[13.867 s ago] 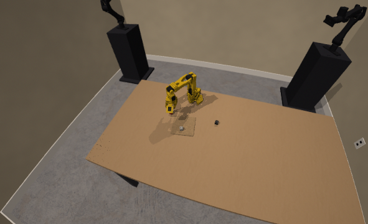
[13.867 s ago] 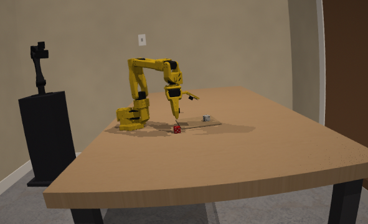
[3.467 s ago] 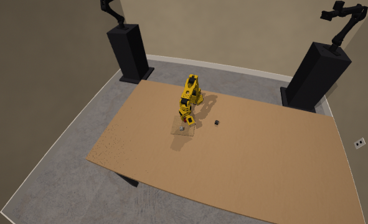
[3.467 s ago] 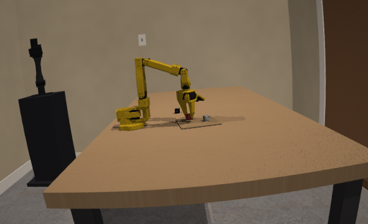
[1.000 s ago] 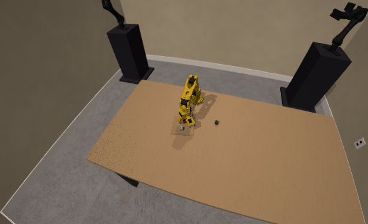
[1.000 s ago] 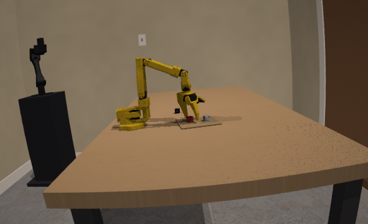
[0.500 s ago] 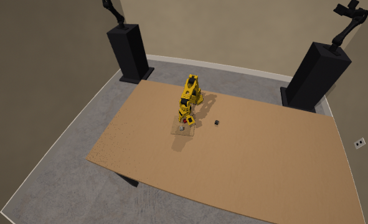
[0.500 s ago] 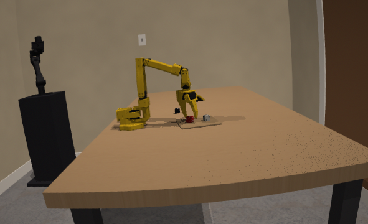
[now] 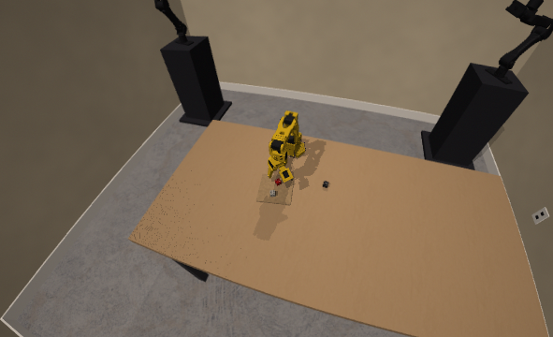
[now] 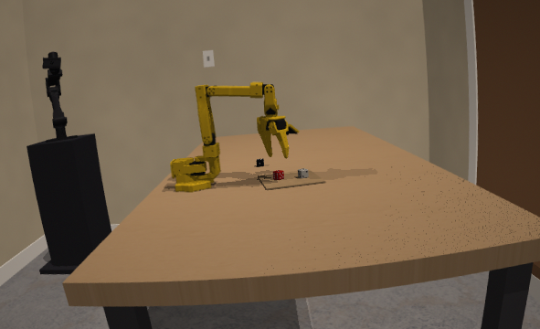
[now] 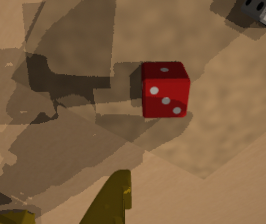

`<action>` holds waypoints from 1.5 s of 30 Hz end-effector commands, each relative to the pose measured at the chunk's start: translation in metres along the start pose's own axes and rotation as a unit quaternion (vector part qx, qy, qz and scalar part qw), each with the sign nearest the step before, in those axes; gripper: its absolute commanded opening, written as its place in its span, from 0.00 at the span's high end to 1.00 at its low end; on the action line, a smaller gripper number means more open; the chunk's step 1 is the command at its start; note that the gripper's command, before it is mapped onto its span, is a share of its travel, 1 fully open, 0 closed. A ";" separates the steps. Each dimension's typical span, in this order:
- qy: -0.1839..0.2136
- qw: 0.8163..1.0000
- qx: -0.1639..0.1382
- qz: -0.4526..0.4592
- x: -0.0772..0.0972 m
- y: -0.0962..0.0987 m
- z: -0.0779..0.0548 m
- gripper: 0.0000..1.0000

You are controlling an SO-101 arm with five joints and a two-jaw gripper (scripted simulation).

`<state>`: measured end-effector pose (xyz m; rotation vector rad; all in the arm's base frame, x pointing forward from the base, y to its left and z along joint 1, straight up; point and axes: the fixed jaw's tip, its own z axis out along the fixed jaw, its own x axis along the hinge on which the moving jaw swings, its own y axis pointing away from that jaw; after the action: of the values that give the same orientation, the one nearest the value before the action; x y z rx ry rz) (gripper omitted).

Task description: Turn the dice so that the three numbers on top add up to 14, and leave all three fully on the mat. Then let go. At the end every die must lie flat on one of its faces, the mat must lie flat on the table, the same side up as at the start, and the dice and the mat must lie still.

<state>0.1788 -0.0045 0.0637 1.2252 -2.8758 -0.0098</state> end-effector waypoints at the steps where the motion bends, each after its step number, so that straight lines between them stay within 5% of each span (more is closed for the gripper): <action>1: -0.022 0.999 0.024 -0.002 -0.005 -0.003 -0.015 0.71; 28: -0.022 0.999 0.024 -0.008 -0.008 -0.001 -0.015 0.71; 39: -0.024 0.997 0.022 -0.073 -0.039 0.021 -0.013 0.71; 45: -0.026 0.988 0.020 -0.149 -0.069 0.056 -0.010 0.71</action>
<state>0.1824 0.0578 0.0681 1.5483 -2.7331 0.0017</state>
